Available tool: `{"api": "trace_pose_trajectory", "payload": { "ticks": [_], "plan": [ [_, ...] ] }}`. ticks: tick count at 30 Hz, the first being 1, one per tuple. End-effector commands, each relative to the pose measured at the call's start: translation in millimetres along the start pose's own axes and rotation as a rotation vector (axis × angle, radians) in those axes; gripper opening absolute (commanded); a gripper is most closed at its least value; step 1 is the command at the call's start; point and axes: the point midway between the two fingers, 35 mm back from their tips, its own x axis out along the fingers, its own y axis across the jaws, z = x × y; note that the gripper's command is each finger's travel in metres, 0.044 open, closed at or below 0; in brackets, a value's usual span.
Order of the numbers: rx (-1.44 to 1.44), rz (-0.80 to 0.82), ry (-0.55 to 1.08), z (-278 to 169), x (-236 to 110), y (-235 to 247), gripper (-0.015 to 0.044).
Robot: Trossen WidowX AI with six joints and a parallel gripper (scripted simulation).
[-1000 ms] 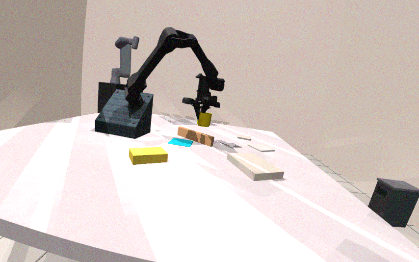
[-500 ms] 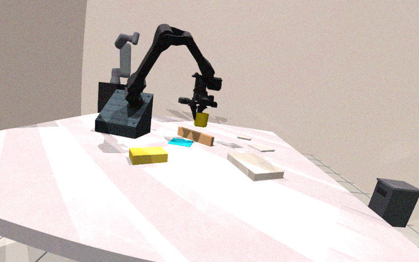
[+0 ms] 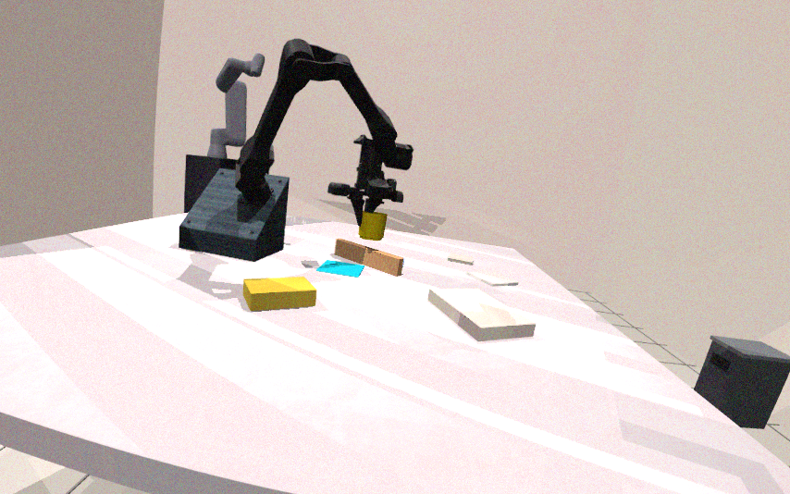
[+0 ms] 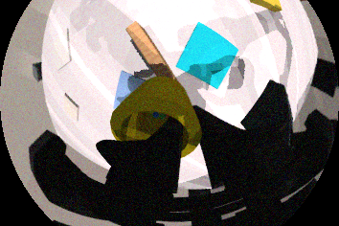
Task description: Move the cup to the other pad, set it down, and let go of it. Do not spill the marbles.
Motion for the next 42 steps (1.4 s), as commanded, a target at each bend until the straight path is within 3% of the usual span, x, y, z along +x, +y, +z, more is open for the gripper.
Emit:
{"api": "trace_pose_trajectory", "payload": {
  "ticks": [1, 42],
  "plan": [
    [0.004, 0.011, -0.004, 5, -3, -5, 0.0000],
    [0.003, 0.008, -0.005, 40, -6, -69, 0.0000]
  ]
}}
